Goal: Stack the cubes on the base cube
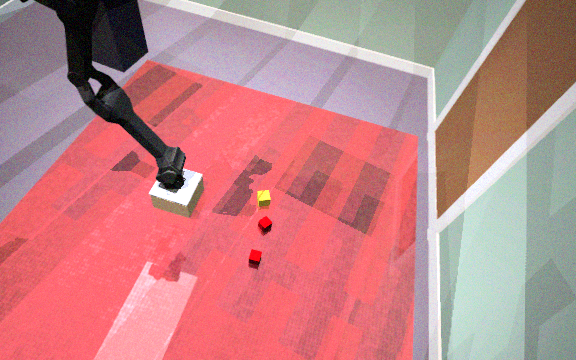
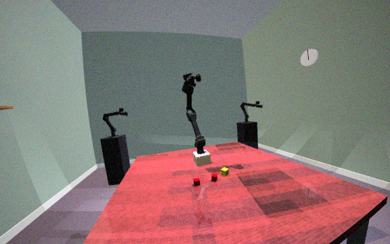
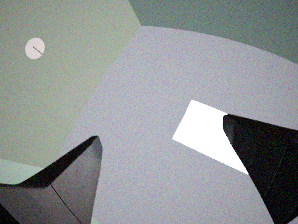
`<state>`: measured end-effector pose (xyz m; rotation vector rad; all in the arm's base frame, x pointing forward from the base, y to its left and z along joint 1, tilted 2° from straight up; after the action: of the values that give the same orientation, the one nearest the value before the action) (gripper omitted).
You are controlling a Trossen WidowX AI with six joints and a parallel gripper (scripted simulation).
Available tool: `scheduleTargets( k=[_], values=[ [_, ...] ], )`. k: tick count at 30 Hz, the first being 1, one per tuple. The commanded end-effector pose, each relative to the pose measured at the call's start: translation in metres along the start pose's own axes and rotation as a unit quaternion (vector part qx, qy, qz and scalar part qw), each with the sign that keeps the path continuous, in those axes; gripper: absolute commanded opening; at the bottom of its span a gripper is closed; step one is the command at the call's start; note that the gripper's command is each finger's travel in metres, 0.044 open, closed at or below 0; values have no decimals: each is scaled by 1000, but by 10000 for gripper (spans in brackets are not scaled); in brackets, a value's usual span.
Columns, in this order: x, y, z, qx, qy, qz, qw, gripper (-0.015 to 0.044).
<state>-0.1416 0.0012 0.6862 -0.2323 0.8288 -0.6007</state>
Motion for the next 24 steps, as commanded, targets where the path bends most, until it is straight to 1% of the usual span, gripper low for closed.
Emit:
scheduleTargets(
  k=[1, 5, 12, 17, 21, 24],
  values=[
    [0, 0, 1, -2, 1, 0, 1000, 374],
    [4, 11, 18, -43, 31, -4, 999, 269],
    [23, 51, 74, -180, 138, -13, 974, 265],
    [43, 83, 109, -271, 216, -13, 938, 265],
    [55, 100, 126, -313, 257, -11, 914, 265],
    [71, 121, 146, -356, 305, -6, 883, 265]
  ],
)
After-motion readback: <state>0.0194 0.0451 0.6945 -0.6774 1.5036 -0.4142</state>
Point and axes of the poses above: the point midway between the two fingers, 35 mm back from their tips, its own x axis back along the fingers, its own y axis across the jaws, z = x × y, the point moved 9 cm from there along x, back along the fingers, and after that the axes turned 10 degrees about -x, right-handed, at the moved point
